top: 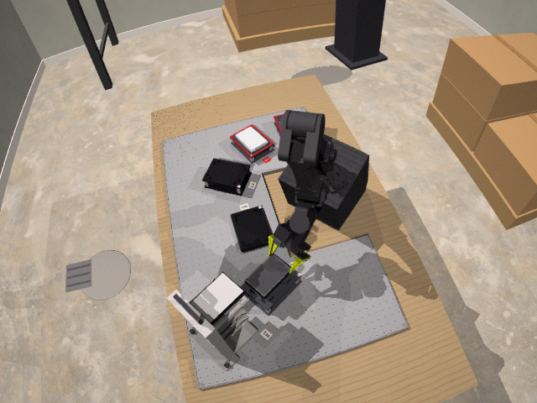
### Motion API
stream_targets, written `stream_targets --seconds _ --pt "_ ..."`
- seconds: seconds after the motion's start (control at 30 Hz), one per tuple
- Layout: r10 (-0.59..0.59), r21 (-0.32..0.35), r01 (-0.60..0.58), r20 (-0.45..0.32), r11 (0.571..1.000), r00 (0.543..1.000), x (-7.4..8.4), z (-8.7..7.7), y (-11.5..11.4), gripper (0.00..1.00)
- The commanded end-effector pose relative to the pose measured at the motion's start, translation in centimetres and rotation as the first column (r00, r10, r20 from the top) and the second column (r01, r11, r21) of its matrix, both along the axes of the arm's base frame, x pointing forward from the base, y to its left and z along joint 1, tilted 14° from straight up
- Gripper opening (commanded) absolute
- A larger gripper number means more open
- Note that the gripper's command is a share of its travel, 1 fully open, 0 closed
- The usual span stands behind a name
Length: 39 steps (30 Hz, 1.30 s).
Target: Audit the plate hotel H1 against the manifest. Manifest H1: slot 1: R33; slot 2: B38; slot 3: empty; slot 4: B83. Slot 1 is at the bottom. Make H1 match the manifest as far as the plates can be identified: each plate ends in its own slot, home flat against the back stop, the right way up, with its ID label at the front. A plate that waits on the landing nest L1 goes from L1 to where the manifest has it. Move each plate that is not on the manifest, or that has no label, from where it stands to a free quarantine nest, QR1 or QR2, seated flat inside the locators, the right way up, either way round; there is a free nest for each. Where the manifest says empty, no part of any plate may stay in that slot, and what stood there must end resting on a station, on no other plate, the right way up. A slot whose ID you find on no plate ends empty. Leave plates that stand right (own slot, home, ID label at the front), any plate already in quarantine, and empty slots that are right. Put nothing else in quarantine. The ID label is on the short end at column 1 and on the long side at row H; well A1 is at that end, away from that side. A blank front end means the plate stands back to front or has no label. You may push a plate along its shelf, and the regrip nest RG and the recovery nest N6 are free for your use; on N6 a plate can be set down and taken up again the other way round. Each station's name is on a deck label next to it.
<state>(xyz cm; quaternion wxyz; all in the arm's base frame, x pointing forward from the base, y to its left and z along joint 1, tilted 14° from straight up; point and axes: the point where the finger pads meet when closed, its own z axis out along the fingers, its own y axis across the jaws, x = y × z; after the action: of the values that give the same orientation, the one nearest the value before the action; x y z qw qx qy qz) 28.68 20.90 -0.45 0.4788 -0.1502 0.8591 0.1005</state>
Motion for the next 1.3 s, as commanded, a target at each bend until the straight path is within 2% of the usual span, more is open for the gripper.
stream_targets --seconds 0.0,0.63,1.27 --pt "-0.015 -0.003 0.015 0.006 1.000 1.000 0.26 -0.38 -0.55 0.86" --pt "-0.011 0.019 0.011 0.025 1.000 1.000 1.05 -0.43 0.36 0.86" --pt "-0.013 0.019 0.013 0.024 1.000 1.000 1.21 -1.31 0.36 0.86"
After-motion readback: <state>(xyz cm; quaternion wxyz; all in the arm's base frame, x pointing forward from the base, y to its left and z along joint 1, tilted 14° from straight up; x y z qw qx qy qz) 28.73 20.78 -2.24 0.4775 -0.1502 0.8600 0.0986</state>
